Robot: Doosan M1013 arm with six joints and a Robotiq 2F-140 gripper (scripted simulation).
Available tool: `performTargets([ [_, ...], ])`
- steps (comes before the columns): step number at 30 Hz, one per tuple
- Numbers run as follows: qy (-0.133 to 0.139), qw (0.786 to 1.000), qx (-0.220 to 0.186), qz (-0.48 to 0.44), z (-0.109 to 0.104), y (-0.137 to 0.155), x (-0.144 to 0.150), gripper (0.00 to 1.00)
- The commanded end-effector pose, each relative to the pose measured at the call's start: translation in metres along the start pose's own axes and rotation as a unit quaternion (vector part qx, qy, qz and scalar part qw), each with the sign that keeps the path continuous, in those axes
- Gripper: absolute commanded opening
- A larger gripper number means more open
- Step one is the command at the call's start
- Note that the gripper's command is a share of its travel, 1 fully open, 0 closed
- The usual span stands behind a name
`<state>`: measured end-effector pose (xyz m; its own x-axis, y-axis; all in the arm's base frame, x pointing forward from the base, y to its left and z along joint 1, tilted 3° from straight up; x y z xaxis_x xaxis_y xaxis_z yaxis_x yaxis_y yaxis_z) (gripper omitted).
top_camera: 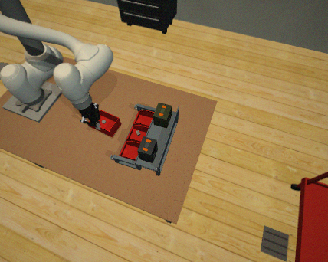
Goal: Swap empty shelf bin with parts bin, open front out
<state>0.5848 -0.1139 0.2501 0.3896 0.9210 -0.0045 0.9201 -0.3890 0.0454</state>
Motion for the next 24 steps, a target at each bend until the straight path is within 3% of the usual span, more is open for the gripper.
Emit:
performTargets([
  [1,0.002,1.0,0.0,0.001,-0.0095,0.0011,-0.0006,0.1],
  [24,0.002,1.0,0.0,0.001,-0.0131,0.0011,-0.0007,0.1],
])
Point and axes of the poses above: the point where the finger pads meet when closed, its own z axis out along the fingers, its own x axis across the jaws, y = z × x, the point moved 10 cm from there along -z, back along the fingers, and after that the axes turned 14 degrees about z, right-handed, at the moved point
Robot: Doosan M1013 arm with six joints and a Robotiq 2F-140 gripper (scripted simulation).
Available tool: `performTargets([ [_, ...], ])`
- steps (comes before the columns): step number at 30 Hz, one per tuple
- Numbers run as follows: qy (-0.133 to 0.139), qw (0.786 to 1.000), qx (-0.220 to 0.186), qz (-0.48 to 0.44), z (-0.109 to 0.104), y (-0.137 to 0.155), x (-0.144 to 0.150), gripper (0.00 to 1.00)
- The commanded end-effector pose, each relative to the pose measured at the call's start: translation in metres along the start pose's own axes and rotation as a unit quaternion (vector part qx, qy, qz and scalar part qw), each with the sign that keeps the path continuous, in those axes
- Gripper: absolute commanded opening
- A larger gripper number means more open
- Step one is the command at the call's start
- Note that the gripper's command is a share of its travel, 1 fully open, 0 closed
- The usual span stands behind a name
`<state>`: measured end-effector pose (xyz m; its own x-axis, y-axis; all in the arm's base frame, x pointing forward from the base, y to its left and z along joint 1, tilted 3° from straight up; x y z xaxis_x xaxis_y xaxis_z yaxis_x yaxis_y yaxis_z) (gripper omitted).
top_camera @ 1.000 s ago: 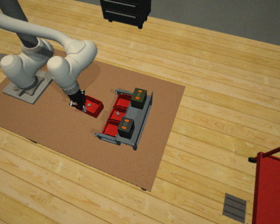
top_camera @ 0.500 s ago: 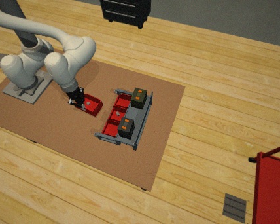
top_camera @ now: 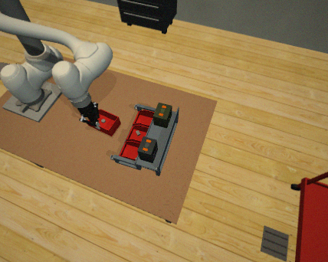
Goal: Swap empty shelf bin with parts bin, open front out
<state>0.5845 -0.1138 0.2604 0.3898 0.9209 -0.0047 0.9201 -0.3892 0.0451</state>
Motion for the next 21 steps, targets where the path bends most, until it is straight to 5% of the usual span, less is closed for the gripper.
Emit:
performTargets([
  [1,0.002,1.0,0.0,0.001,-0.0029,0.001,-0.0005,0.1],
  [21,0.002,1.0,0.0,0.001,-0.0088,0.001,-0.0006,0.1],
])
Point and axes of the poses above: the point where the finger pads meet when closed, its own z axis out along the fingers, its own x axis across the jaws, y = z × x, the point moved 10 cm from there along -z, back along the fingers, and after that the axes turned 14 degrees about z, right-handed, at the moved point
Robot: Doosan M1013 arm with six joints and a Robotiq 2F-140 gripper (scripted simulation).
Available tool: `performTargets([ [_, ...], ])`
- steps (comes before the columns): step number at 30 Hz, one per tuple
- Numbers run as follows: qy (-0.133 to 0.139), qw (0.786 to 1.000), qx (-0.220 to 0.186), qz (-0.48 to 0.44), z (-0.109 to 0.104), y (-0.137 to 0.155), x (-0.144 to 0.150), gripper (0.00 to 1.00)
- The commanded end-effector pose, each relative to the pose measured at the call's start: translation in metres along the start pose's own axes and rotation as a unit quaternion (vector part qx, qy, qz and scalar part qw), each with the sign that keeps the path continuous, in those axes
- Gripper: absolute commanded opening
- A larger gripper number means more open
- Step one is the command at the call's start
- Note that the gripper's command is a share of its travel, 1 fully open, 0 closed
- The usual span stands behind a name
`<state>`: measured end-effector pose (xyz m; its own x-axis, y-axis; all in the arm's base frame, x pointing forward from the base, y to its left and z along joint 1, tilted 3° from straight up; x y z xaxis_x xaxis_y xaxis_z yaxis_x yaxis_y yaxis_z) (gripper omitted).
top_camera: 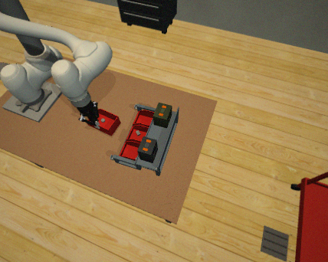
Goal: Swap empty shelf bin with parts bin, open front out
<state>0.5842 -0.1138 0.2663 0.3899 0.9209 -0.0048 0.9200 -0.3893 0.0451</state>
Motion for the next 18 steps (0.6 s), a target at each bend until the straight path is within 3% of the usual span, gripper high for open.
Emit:
performTargets([
  [1,0.002,1.0,0.0,0.001,-0.003,0.001,0.0,0.1],
  [18,0.002,0.997,-0.001,-0.073,-0.003,0.019,-0.002,0.1],
])
Point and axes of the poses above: the point where the finger pads meet when closed, its own z axis out along the fingers, its own x axis across the jaws, y = z × x, the point moved 10 cm from there along -z, back along the fingers, and after that the axes turned 14 degrees about z, right-handed, at the moved point
